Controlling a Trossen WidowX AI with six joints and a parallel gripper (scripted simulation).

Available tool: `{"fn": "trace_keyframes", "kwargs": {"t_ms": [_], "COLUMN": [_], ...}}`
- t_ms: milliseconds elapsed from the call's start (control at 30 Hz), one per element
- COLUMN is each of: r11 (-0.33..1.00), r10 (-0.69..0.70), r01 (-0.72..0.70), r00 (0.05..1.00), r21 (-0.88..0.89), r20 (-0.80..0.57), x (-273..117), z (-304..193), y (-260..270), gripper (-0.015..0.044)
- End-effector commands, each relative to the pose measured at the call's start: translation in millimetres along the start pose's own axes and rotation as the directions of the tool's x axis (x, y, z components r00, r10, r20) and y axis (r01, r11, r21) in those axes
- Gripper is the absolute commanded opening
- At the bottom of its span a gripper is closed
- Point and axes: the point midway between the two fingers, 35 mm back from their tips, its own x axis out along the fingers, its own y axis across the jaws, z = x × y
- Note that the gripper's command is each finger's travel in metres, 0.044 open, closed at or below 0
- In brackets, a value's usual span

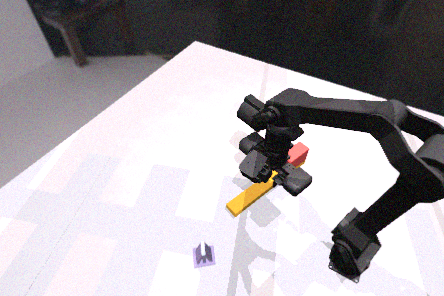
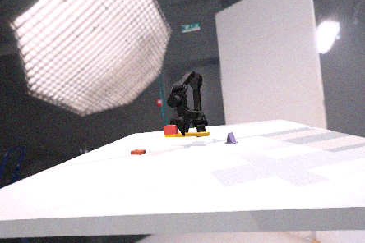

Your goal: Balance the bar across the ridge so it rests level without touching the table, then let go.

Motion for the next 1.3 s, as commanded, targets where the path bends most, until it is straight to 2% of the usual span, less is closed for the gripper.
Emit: {"fn": "trace_keyframes", "kwargs": {"t_ms": [0,567,1267], "r11": [1.000,1.000,0.993], "r10": [-0.013,-0.014,-0.016], "r01": [0.013,0.014,0.015], "r00": [1.000,1.000,1.000], "r21": [-0.002,-0.003,0.117], "r20": [-0.003,-0.005,0.001], "x": [-15,-58,-64], "z": [0,-1,52], "y": [-2,4,-15], "gripper": [0.0000,0.0000,0.0000]}}
